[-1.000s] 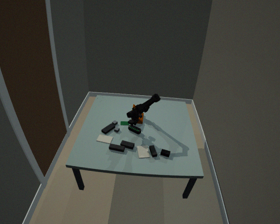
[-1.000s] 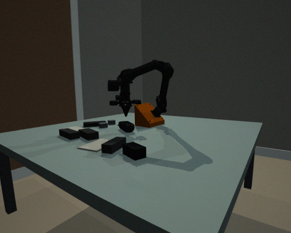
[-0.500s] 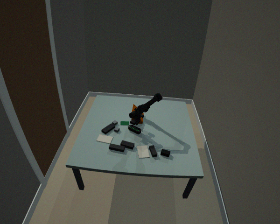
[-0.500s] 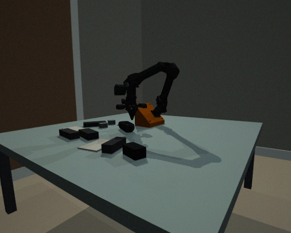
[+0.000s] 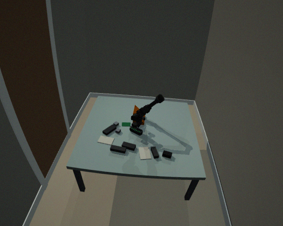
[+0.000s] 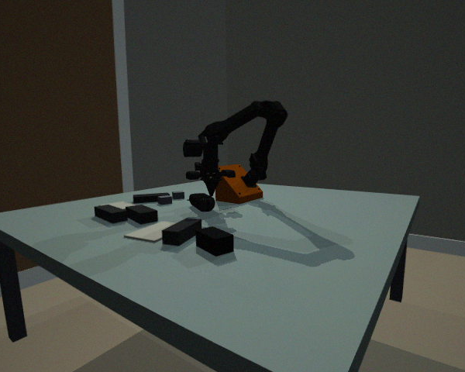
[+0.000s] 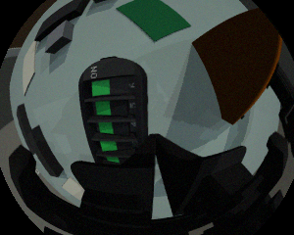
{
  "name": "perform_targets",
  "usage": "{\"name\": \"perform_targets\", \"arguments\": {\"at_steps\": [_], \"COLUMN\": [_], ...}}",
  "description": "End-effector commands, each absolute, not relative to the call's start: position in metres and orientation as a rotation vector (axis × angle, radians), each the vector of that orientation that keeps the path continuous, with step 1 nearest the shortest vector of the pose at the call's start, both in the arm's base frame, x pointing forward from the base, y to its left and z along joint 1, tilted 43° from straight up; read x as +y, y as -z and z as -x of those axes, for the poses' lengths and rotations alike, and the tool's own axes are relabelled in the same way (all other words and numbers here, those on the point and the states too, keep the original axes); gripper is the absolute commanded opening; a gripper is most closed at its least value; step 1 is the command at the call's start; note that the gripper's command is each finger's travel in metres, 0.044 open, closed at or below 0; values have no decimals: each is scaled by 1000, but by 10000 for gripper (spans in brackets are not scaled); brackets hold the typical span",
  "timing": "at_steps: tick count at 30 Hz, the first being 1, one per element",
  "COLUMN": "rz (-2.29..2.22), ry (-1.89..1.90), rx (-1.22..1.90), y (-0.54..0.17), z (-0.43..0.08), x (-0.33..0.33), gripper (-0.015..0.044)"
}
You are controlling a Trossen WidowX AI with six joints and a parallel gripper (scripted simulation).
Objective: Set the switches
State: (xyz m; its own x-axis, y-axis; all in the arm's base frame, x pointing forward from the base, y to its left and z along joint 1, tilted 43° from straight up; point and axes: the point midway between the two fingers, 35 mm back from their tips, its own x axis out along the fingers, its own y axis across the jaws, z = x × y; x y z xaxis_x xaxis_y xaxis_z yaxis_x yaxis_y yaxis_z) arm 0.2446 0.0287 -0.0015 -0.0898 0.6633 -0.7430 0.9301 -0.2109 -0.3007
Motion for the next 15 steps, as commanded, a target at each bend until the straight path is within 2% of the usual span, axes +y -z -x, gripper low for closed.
{"name": "perform_targets", "arguments": {"at_steps": [1,9,15], "rz": [-1876,-1876,-1882], "ry": [1209,1209,1209], "rx": [1748,1749,1736], "y": [9,16,-12], "z": [-241,-240,-240], "x": [37,43,20], "gripper": [0,0,0]}}
